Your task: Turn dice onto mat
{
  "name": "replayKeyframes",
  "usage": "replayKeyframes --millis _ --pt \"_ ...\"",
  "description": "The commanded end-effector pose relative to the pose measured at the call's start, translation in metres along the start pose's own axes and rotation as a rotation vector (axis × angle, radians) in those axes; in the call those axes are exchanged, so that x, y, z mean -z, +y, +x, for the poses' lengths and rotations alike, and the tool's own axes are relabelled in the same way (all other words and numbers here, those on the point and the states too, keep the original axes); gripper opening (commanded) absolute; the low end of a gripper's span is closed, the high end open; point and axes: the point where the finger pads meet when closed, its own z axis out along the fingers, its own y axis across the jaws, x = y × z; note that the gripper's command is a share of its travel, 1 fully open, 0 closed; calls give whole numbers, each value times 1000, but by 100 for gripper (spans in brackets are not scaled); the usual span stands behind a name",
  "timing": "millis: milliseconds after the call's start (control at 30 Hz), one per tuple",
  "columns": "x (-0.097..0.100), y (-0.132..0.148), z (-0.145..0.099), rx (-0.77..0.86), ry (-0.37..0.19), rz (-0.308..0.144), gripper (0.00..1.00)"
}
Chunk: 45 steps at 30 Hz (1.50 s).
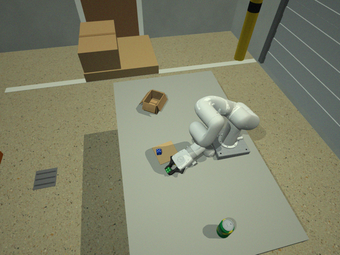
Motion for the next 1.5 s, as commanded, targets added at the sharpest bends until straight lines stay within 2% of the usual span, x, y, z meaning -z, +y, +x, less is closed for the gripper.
replayKeyframes --millis 0,1133,1167,1333,1367,1433,1467 --pt "0 0 -1 0 -2 0 27" --pt "0 0 -1 0 -2 0 27" --pt "0 0 -1 0 -2 0 31" --pt "0 0 -1 0 -2 0 35" --pt "0 0 -1 0 -2 0 39" --pt "0 0 -1 0 -2 0 39" --pt "0 0 -1 0 -2 0 43"
